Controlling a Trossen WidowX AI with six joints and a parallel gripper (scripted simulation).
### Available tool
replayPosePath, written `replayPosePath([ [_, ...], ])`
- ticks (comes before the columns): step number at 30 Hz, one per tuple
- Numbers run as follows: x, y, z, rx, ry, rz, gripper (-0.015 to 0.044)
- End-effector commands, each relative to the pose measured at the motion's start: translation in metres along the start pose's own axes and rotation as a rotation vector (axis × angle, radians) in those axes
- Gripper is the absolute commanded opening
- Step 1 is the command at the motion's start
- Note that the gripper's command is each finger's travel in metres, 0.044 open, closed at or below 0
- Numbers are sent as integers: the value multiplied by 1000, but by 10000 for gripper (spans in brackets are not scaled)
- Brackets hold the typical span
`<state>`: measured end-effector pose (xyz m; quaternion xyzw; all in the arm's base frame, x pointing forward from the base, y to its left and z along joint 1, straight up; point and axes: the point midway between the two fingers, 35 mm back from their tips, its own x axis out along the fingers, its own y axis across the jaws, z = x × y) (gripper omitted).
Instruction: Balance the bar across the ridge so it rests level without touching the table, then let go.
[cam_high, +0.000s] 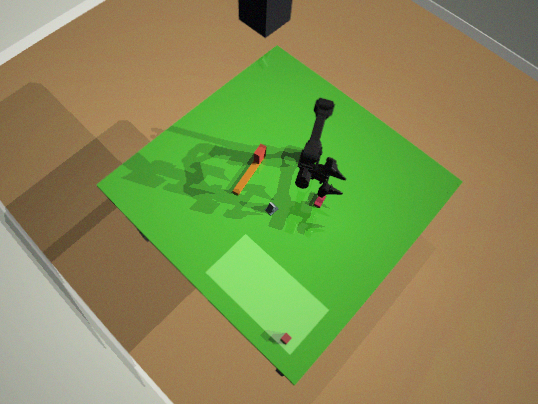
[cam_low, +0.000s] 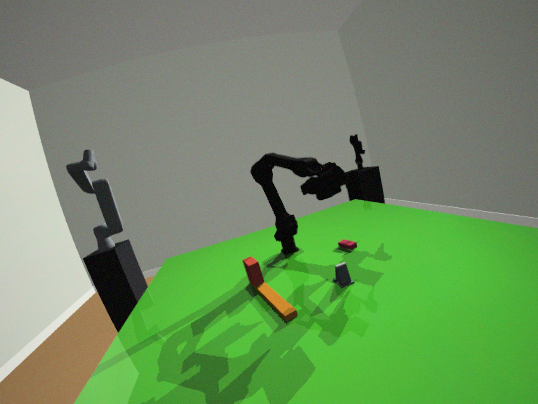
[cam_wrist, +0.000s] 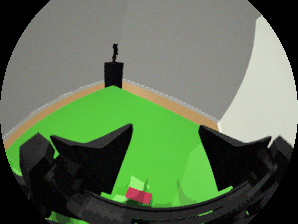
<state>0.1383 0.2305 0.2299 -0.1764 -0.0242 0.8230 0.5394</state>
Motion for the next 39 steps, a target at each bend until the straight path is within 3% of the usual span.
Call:
replayPosePath([
  [1,0,0,0,1,2,-1,374],
  [4,-4,-5,-4,22,31,-19,315],
  [22,-84,-51,-61,370,393,-287,315],
  [39,-187,-54,-106,758,676,-557,315],
])
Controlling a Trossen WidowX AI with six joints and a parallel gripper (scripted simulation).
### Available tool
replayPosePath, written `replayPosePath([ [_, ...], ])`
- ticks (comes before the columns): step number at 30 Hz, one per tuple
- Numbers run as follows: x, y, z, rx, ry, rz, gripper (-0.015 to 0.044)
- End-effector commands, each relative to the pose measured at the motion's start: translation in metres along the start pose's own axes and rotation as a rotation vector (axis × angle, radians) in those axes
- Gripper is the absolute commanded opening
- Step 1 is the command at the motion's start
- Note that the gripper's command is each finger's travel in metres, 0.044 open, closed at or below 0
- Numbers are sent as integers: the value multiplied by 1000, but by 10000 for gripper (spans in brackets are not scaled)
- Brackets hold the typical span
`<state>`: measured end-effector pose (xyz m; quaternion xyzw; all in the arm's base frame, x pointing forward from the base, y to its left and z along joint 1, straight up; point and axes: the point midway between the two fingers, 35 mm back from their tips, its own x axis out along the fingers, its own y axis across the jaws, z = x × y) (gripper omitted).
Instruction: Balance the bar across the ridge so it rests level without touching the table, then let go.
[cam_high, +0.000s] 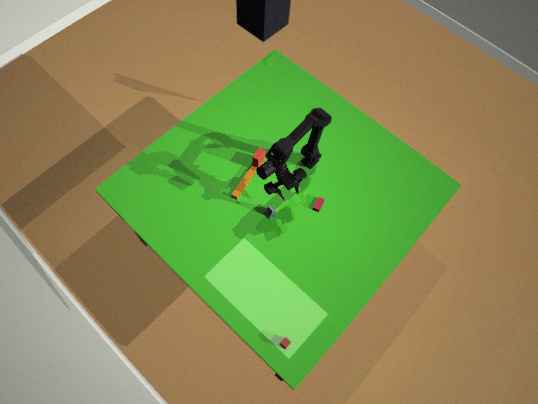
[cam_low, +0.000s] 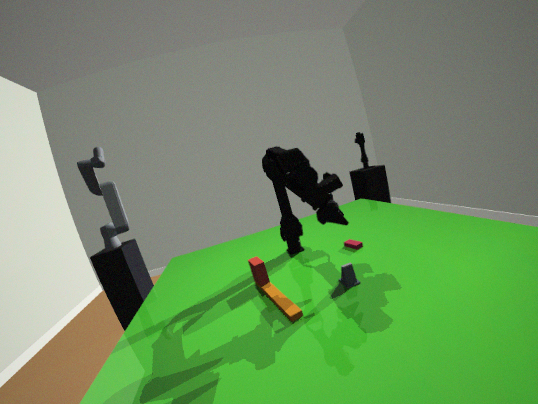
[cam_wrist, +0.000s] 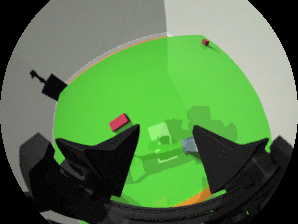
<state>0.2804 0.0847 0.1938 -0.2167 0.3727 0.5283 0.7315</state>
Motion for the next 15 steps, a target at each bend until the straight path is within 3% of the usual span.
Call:
replayPosePath([
  [1,-11,-15,-14,87,59,-48,315],
  [15,-64,-57,-82,433,276,-236,315],
])
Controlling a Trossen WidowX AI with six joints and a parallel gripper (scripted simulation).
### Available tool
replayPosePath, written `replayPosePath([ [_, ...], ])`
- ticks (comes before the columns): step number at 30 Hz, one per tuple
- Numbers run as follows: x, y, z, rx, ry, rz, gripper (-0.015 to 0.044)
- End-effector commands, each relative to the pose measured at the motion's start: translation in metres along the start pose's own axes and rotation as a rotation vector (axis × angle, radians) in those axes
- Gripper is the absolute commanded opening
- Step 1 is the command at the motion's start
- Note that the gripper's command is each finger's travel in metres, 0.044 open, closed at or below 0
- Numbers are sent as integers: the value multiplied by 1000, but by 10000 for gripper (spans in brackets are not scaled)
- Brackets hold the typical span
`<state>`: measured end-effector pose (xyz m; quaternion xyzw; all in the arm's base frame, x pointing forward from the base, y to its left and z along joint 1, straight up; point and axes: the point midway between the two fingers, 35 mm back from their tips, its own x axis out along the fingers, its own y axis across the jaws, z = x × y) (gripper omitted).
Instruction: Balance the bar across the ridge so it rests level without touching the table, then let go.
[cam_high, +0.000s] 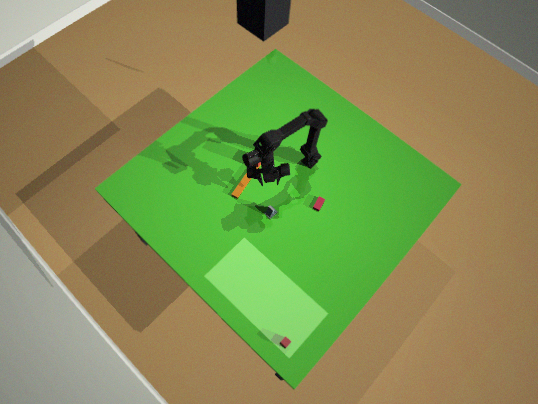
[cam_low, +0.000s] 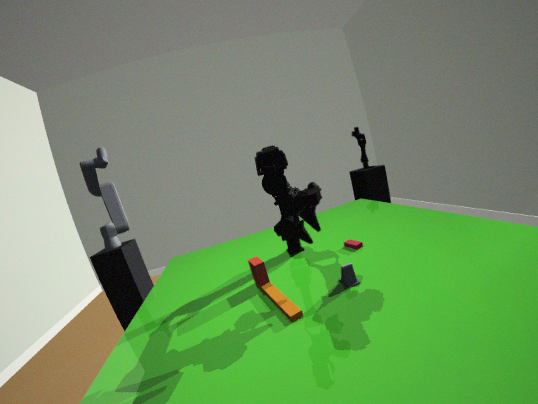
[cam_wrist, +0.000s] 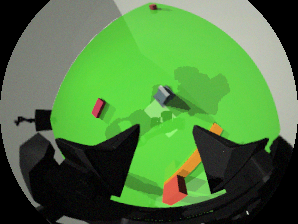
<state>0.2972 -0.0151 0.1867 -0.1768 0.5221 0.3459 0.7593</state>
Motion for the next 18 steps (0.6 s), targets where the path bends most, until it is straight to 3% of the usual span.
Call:
replayPosePath([
  [1,-9,-17,-16,91,57,-43,315],
  [18,-62,-75,-111,520,340,-226,315],
])
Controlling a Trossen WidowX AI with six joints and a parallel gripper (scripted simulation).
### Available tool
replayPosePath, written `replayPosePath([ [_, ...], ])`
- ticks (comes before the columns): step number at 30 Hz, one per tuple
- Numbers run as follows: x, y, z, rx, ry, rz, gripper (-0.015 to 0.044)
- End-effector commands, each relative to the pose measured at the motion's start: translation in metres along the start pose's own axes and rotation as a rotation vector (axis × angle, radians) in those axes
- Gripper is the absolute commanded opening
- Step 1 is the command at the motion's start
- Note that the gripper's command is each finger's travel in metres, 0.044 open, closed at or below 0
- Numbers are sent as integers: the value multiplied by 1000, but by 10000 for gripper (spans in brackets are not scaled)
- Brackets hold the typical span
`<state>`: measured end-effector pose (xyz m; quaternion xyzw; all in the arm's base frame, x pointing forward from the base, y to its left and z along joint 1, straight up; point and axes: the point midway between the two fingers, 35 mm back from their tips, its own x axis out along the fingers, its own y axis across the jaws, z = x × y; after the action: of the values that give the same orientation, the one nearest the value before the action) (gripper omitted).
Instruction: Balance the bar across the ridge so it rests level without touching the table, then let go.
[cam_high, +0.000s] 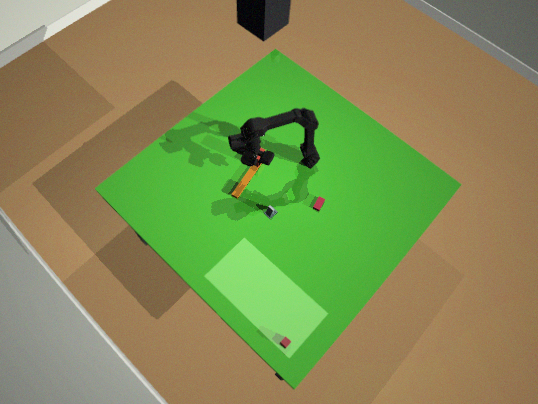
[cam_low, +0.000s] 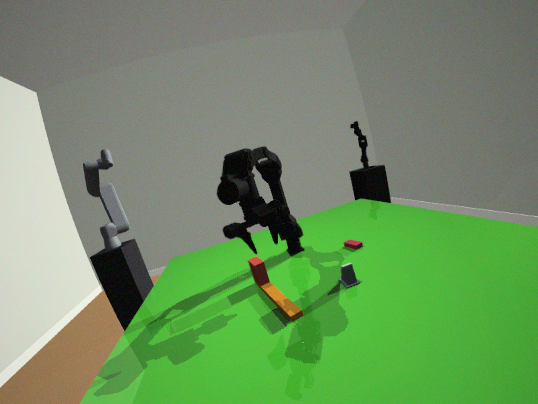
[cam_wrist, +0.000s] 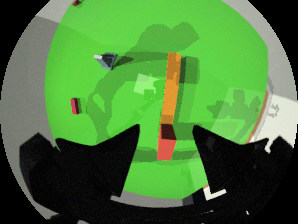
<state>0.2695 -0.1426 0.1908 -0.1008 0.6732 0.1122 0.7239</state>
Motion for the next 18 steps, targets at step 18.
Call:
replayPosePath([
  [18,72,-23,-14,78,50,-32,315],
])
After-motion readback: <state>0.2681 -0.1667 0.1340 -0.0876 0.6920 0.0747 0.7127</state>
